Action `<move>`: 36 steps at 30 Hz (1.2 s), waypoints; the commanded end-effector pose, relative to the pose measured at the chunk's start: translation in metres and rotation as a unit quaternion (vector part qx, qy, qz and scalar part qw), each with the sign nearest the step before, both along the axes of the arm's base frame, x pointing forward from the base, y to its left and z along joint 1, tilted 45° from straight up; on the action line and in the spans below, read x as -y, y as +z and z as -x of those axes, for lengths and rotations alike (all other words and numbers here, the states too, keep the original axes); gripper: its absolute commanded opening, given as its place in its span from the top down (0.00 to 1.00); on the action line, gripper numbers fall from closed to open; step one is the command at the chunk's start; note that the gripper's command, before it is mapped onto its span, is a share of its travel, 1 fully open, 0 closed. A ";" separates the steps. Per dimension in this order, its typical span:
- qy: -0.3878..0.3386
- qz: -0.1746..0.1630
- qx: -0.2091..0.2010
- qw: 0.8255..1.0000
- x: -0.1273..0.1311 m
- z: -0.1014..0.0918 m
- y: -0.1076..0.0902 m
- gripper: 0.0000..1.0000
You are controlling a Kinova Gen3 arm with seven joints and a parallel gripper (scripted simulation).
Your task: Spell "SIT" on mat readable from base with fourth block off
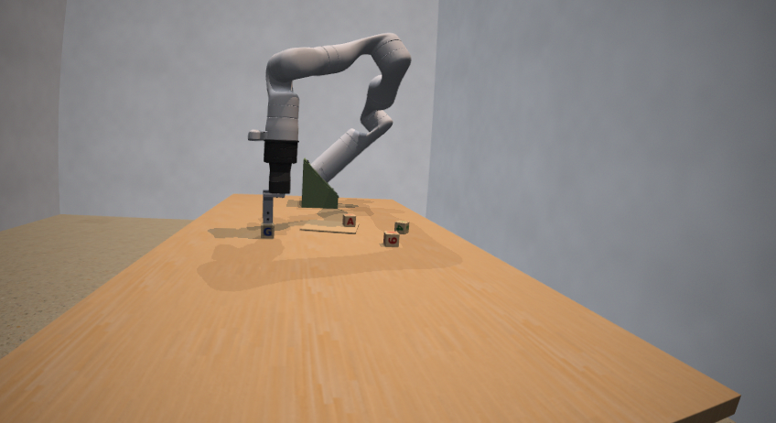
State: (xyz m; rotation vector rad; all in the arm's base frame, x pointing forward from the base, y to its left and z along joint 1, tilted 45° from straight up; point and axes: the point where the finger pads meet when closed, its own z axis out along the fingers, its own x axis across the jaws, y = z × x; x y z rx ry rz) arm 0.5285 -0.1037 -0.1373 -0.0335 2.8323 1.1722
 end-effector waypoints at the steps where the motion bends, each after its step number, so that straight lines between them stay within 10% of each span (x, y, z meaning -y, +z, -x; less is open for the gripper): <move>1: -0.001 -0.001 0.003 1.000 -0.001 -0.004 0.002 0.00; 36: -0.001 -0.002 0.002 1.000 -0.016 -0.004 -0.013 0.00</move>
